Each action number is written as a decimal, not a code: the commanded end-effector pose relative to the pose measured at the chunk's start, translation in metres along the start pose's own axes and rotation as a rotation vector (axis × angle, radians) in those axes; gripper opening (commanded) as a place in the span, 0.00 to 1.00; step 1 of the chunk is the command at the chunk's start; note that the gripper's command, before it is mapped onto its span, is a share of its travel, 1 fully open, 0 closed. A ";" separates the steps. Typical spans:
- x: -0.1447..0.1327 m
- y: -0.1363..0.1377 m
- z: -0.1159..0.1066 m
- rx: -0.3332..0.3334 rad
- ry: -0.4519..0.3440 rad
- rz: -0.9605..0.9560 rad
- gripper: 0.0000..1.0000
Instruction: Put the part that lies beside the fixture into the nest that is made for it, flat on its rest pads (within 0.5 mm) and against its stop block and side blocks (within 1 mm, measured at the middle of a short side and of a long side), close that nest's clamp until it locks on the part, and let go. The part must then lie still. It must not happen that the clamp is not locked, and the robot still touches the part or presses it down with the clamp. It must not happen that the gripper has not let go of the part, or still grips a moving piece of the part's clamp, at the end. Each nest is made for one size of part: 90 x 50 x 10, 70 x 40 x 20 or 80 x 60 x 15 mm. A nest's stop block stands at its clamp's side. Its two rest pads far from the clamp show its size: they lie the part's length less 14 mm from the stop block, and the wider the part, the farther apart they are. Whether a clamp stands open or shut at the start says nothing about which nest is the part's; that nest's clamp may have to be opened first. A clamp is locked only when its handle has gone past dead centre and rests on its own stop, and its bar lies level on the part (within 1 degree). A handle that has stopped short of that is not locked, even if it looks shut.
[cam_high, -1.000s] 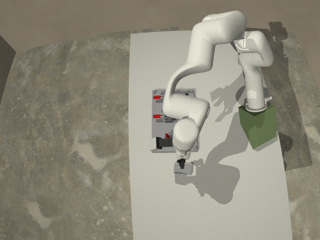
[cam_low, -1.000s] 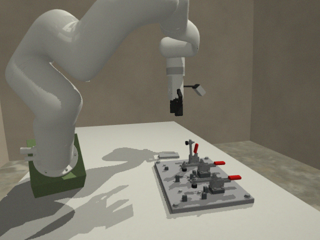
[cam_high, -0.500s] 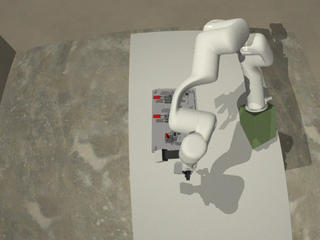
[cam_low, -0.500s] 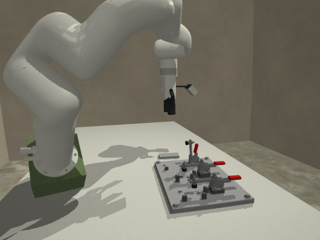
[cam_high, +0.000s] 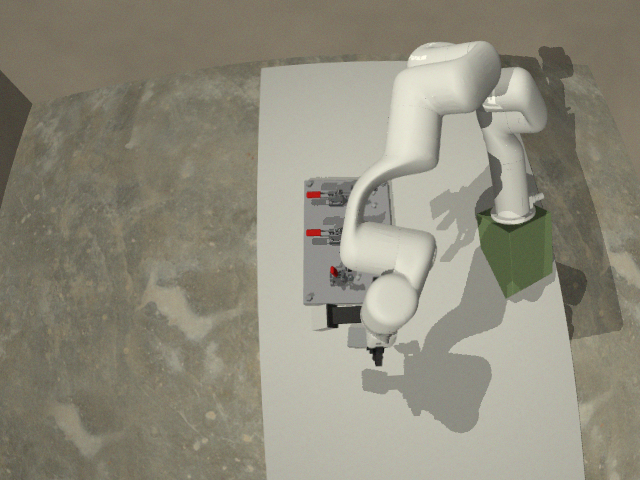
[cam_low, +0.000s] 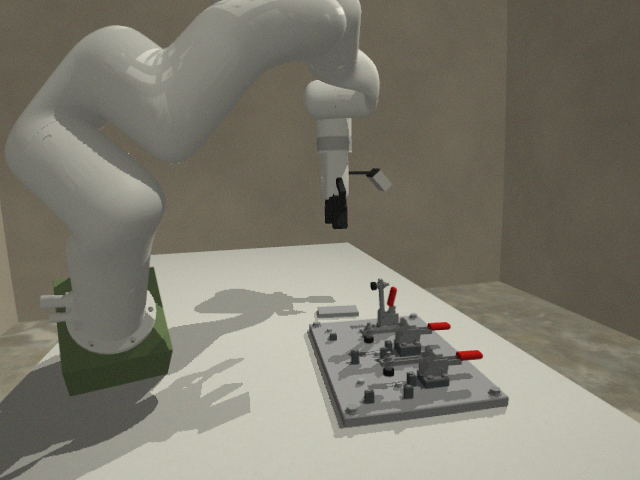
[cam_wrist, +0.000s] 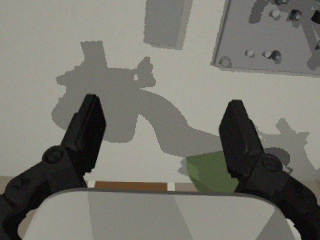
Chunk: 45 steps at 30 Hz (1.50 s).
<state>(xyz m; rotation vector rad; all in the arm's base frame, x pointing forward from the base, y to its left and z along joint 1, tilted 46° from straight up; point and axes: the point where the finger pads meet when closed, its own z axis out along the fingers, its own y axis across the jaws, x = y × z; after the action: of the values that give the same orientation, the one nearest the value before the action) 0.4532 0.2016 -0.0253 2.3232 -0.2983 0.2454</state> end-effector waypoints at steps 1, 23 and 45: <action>0.001 -0.001 -0.002 0.003 0.002 0.001 1.00; 0.001 -0.001 -0.002 0.004 0.002 0.087 1.00; 0.002 -0.001 -0.002 0.004 0.002 0.087 1.00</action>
<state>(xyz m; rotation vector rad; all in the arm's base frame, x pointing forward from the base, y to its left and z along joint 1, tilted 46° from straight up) 0.4540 0.2020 -0.0258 2.3130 -0.3986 0.2877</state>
